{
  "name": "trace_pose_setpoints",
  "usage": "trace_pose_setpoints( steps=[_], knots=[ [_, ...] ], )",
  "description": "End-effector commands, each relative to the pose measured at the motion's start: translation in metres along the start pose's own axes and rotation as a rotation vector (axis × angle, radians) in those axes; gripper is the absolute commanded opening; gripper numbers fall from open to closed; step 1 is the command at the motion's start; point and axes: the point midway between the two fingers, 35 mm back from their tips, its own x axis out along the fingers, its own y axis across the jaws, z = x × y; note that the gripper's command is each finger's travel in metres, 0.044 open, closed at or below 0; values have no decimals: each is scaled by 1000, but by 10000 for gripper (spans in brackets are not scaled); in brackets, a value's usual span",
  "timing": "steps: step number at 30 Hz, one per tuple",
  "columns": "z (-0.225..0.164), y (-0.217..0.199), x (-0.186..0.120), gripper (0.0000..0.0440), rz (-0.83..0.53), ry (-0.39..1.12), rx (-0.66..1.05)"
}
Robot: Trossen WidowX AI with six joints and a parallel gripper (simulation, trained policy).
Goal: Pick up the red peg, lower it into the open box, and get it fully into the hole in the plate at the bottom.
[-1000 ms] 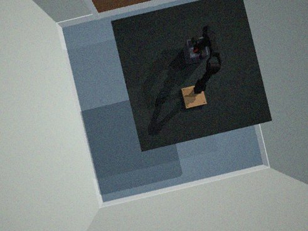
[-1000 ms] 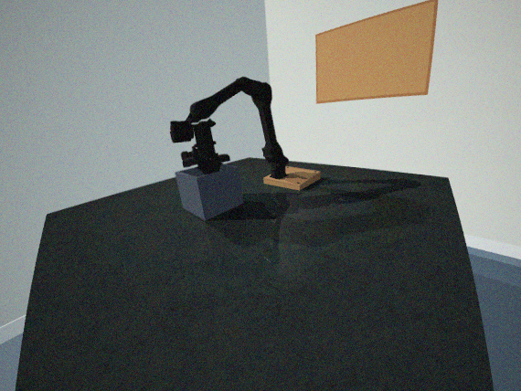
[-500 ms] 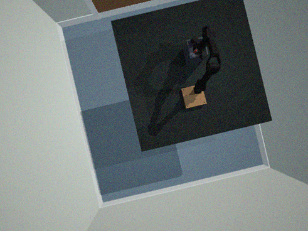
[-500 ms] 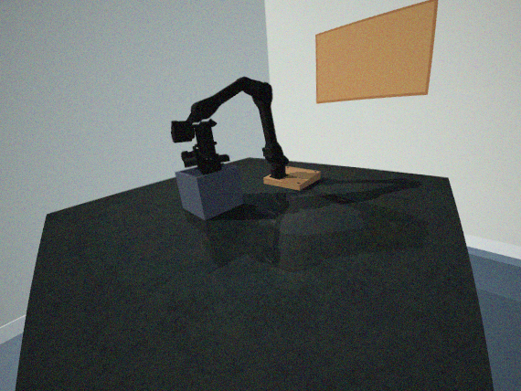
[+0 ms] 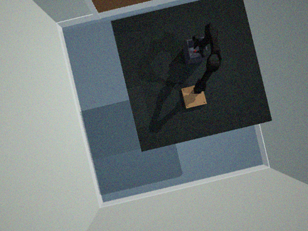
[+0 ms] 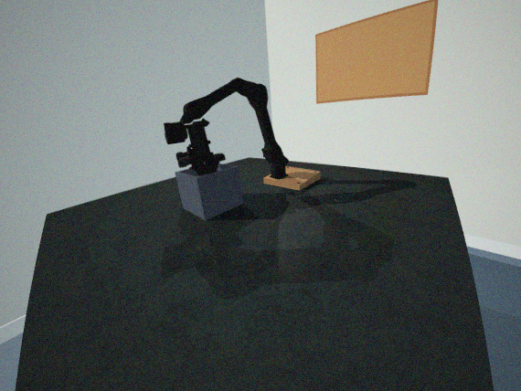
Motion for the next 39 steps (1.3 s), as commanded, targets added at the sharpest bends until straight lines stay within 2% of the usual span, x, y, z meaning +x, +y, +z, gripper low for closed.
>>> trace_pose_setpoints(
  steps=[1, 19, 39],
  knots=[
    [6, 15, 18, 150, 28, 76, -48],
    [7, 50, -18, 136, 201, 166, -90],
    [-2, 70, -53, 133, 342, 224, -173]
  ],
)
